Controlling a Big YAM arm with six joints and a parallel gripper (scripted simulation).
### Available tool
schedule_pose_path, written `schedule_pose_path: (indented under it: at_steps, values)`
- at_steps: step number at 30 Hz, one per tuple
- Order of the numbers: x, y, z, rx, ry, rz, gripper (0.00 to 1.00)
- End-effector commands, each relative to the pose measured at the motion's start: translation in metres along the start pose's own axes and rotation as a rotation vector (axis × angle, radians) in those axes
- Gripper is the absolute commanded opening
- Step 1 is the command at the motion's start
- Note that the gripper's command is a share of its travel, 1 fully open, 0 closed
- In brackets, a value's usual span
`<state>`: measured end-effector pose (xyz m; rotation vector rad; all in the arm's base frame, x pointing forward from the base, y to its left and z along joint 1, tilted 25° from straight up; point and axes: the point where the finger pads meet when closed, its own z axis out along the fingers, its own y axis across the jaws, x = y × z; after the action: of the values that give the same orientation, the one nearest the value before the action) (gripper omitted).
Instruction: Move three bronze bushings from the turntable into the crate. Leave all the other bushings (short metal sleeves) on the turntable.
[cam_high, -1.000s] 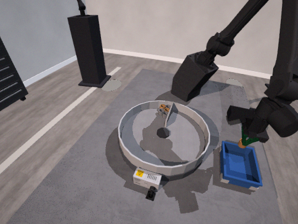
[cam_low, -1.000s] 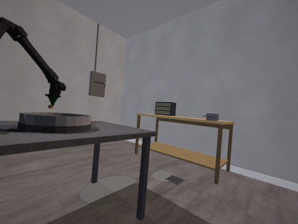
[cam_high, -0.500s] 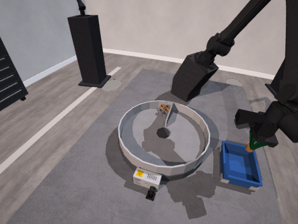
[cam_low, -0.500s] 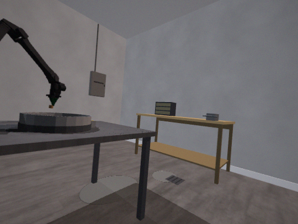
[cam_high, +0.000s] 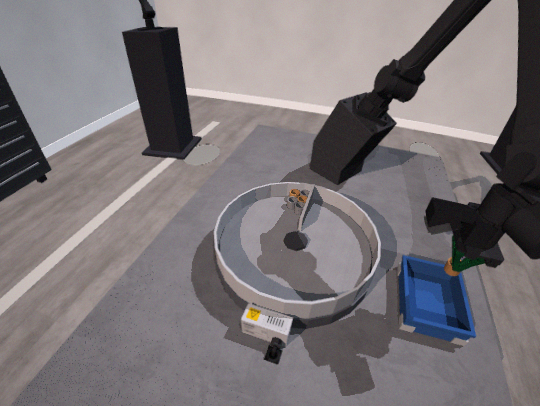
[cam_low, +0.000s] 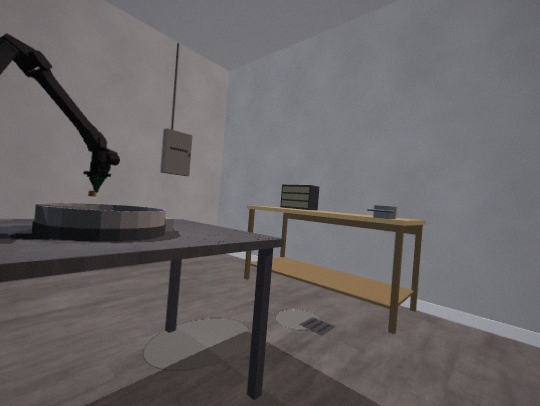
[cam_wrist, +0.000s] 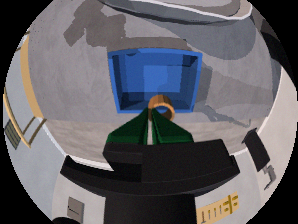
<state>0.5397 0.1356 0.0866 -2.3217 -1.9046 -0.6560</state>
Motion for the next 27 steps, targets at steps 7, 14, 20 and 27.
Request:
schedule_pose_path:
  at_steps: [7, 14, 20, 27]
  values:
    - [0.0051, 0.0192, -0.0061, -0.025, 0.004, 0.009, 0.0]
    - [0.0051, 0.0192, -0.0061, -0.025, 0.004, 0.009, 0.0]
    - [0.0051, 0.0192, -0.006, -0.025, 0.004, 0.009, 0.0]
    - [0.0115, 0.0167, -0.0031, -0.019, 0.005, 0.0, 0.0]
